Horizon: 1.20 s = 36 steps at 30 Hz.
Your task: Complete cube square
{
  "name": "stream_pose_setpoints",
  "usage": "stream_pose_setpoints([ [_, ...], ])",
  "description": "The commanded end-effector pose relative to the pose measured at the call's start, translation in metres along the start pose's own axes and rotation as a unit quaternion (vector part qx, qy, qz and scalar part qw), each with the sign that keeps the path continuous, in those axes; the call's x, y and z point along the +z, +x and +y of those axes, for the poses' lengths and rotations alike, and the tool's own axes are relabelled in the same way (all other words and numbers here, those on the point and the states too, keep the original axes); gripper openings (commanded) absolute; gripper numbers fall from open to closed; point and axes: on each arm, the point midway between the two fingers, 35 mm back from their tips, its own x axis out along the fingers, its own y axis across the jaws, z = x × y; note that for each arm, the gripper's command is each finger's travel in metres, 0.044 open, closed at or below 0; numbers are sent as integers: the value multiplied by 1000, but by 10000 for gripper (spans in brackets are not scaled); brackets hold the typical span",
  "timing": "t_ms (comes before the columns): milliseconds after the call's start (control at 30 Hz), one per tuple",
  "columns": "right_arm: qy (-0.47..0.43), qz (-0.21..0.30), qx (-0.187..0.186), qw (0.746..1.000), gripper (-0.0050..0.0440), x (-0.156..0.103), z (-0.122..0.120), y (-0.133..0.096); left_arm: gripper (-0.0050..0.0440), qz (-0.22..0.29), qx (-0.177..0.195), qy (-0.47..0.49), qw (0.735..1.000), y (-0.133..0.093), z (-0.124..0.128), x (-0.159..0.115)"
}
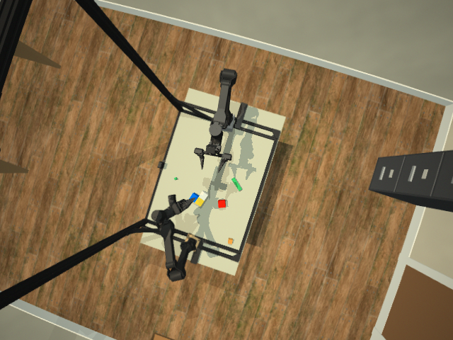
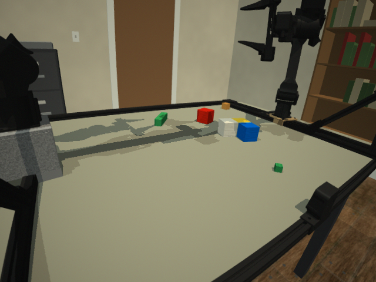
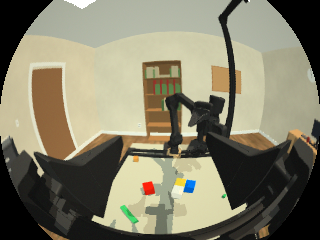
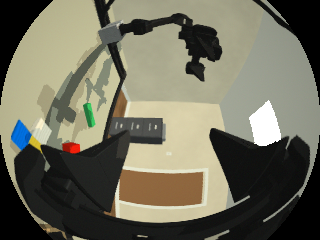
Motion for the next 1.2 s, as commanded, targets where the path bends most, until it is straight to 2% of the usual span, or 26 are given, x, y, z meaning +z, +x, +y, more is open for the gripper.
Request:
stream_pose_setpoints([
  [0, 0, 0, 0, 1000, 400, 0, 0, 0, 400, 0, 0, 0, 1000, 0, 0, 0],
  [533, 0, 0, 0, 1000, 400, 0, 0, 0, 400, 0, 0, 0, 1000, 0, 0, 0],
  [600, 0, 0, 0, 1000, 364, 0, 0, 0, 400, 0, 0, 0, 1000, 0, 0, 0],
  [733, -3, -1, 3, 1000, 364, 1, 1, 2, 400, 0, 0, 0, 1000, -1, 2, 1],
  [900, -16, -8, 19, 1000, 364, 5, 10, 16, 400, 1, 0, 2, 1000, -5, 12, 5],
  [1033, -36, -16, 52, 998, 364, 8, 25, 38, 400, 3, 0, 3, 1000, -14, 27, 12],
  [1100, -36, -16, 52, 998, 364, 8, 25, 38, 400, 3, 0, 3, 1000, -14, 27, 12],
  [1167, -46, -20, 79, 996, 364, 8, 37, 52, 400, 5, 0, 5, 1000, -21, 36, 16],
])
